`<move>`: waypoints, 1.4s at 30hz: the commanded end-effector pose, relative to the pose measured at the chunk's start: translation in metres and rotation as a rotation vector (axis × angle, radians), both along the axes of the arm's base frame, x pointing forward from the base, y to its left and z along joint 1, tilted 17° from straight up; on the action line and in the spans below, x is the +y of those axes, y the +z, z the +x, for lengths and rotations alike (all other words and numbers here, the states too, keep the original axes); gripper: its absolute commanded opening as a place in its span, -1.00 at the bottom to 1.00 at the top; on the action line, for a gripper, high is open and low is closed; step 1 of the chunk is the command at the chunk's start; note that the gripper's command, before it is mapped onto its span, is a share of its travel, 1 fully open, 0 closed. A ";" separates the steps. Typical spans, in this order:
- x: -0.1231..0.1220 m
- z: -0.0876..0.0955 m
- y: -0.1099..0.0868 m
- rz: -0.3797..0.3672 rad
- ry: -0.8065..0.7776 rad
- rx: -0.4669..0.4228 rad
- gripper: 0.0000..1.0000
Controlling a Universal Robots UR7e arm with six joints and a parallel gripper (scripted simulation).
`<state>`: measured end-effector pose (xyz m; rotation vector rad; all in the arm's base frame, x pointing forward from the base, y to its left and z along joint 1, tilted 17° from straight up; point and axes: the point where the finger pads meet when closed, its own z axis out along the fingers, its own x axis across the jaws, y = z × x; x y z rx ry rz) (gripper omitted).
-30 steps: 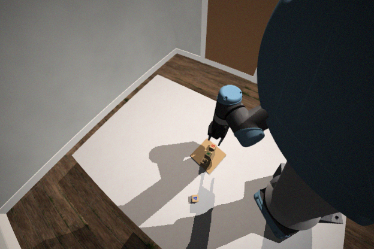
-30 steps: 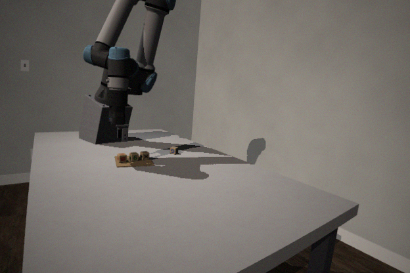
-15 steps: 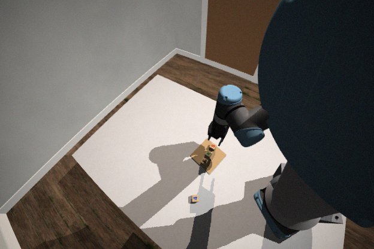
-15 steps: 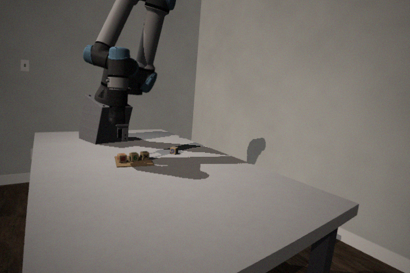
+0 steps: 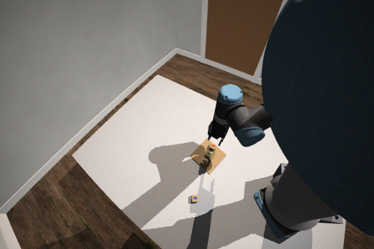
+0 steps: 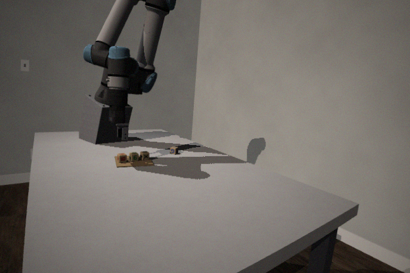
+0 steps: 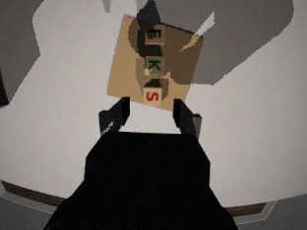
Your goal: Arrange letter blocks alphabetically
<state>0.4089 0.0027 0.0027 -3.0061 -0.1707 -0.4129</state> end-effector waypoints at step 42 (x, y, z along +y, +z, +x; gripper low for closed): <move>-0.010 -0.022 0.082 -0.001 0.000 -0.002 1.00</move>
